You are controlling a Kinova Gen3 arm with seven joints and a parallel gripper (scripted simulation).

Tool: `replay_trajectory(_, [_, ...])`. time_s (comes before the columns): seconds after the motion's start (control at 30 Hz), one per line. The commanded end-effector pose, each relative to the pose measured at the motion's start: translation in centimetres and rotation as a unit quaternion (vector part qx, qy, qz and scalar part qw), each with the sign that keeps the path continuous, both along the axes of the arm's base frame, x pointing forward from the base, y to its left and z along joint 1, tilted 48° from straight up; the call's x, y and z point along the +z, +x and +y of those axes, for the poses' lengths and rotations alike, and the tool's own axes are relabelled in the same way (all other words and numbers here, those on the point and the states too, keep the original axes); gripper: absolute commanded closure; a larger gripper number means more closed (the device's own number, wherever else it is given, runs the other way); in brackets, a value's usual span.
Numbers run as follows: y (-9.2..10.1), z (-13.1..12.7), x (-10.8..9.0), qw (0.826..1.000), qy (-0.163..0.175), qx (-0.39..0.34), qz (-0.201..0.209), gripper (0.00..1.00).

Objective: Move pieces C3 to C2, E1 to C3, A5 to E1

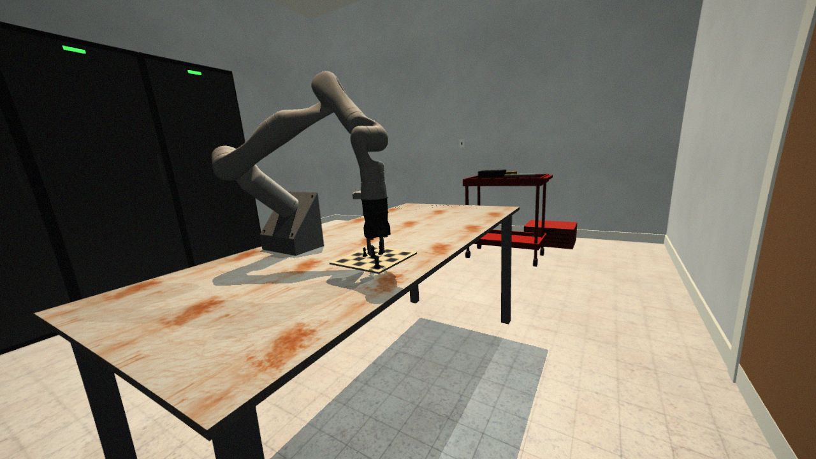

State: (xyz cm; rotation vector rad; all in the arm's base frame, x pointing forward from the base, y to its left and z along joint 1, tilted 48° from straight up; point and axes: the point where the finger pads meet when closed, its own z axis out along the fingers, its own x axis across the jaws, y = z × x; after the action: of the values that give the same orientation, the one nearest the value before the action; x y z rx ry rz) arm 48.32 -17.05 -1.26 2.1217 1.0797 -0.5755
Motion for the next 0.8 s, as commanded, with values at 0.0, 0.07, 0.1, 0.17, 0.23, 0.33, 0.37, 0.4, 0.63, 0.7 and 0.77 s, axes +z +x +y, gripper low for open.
replay_trajectory(0.0, [-0.02, -0.14, -0.05, 1.0, 0.001, 0.001, -0.001, 0.27])
replay_trajectory(0.07, [-0.02, -0.14, -0.05, 1.0, 0.001, 0.001, -0.001, 0.27])
replay_trajectory(0.1, [-0.02, -0.14, -0.05, 1.0, 0.001, 0.001, -0.001, 0.27])
replay_trajectory(0.17, [-0.02, -0.14, -0.05, 1.0, 0.001, 0.001, -0.001, 0.27])
replay_trajectory(0.23, [-0.02, -0.14, -0.05, 1.0, 0.001, 0.001, -0.001, 0.27])
replay_trajectory(0.33, [-0.02, -0.15, -0.05, 1.0, 0.001, 0.001, -0.001, 0.27])
replay_trajectory(0.37, [-0.01, -0.16, -0.04, 1.0, 0.001, 0.001, -0.001, 0.27])
replay_trajectory(0.4, [0.0, -0.17, -0.04, 1.0, 0.001, 0.001, -0.001, 0.27])
replay_trajectory(0.63, [0.11, -0.21, 0.02, 1.0, 0.001, 0.001, 0.0, 0.27])
replay_trajectory(0.7, [0.15, -0.23, 0.03, 1.0, 0.001, 0.001, 0.0, 0.27])
replay_trajectory(0.77, [0.17, -0.23, 0.04, 1.0, 0.001, 0.002, 0.0, 0.27])
